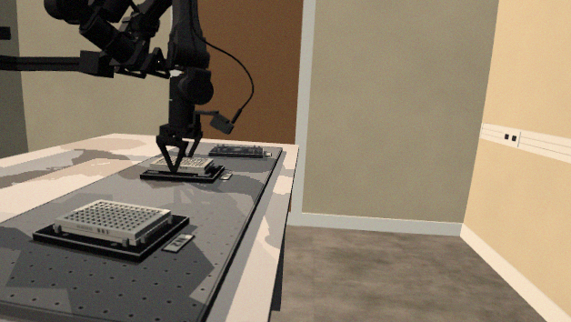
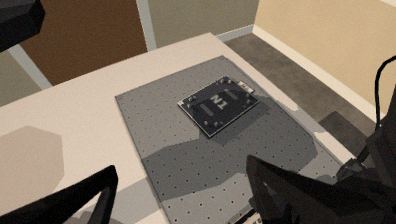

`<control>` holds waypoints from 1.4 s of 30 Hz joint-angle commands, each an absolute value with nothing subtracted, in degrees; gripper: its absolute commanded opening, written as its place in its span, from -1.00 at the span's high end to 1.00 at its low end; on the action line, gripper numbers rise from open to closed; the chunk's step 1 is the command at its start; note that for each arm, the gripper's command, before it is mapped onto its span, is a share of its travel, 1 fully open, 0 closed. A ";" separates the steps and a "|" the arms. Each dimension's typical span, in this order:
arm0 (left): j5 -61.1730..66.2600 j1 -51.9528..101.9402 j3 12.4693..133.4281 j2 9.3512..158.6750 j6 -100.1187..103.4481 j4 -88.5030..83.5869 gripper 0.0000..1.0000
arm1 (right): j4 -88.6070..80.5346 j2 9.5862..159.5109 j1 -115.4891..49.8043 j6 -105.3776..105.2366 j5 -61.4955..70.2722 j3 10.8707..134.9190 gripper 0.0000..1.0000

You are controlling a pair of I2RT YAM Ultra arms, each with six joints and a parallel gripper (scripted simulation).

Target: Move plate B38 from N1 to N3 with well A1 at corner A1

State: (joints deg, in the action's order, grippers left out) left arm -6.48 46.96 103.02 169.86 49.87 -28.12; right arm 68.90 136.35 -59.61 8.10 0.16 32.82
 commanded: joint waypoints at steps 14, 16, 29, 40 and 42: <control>-6.51 47.02 100.63 168.49 50.46 -23.92 -0.65 | 69.06 134.79 -59.78 8.45 0.61 32.29 -1.00; -6.51 47.02 100.62 168.49 50.46 -23.91 -0.65 | 69.06 134.79 -59.78 8.45 0.61 32.29 -1.00; -6.49 47.55 99.26 166.41 50.55 -25.26 -0.65 | 69.06 134.79 -59.78 8.45 0.61 32.29 -1.00; -6.50 47.24 99.61 166.53 50.33 -25.36 -0.65 | 69.06 134.79 -59.78 8.45 0.61 32.29 -1.00; -6.50 47.24 99.61 166.53 50.33 -25.36 -0.65 | 69.06 134.79 -59.78 8.45 0.61 32.29 -1.00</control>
State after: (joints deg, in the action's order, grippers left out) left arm -6.48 46.94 99.59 168.29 50.22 -25.56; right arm 68.90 136.35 -59.61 8.10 0.16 32.82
